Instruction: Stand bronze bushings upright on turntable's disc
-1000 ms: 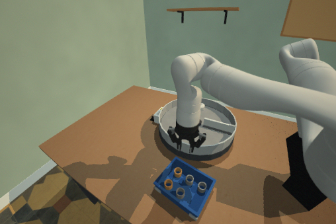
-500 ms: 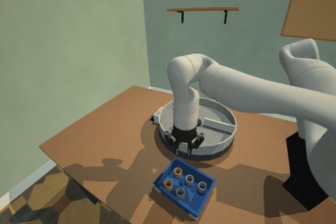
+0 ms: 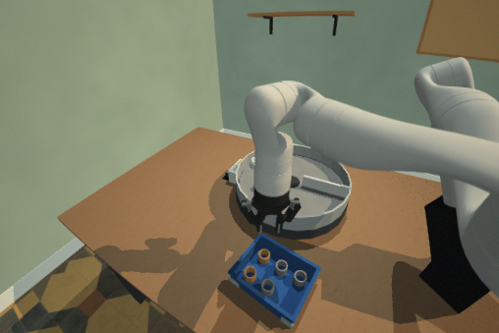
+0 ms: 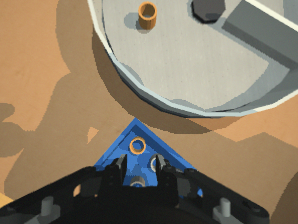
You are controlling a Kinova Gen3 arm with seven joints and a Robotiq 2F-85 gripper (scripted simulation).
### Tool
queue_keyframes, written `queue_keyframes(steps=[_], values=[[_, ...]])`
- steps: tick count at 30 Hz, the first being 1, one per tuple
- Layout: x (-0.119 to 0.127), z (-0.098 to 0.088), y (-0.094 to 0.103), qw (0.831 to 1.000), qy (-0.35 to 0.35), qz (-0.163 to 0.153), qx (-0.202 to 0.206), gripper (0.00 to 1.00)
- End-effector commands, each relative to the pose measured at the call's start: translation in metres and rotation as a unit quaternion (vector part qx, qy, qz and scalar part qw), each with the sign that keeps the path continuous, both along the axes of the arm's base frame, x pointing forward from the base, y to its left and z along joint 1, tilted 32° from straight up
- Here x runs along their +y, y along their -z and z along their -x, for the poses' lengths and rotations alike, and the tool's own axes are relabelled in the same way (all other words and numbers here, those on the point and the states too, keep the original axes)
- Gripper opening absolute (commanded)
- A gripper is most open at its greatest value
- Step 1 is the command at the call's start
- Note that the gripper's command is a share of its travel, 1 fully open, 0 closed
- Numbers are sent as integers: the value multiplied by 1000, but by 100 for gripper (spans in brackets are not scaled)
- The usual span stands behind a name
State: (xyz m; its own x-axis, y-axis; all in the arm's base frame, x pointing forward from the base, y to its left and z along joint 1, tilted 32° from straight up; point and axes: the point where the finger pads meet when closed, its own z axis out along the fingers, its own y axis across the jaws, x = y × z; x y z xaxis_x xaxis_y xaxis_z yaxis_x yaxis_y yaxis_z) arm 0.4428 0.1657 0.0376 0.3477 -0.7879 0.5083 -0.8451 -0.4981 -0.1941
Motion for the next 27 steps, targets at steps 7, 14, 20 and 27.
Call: queue_keyframes(steps=[7, 14, 20, 27], values=[[8, -2, 2, 999, -32, 12, 12, 39], [10, -2, 2, 999, -42, 16, 16, 39], [10, -3, 2, 999, -48, 19, 18, 39], [11, -3, 3, 998, -51, 20, 19, 39]])
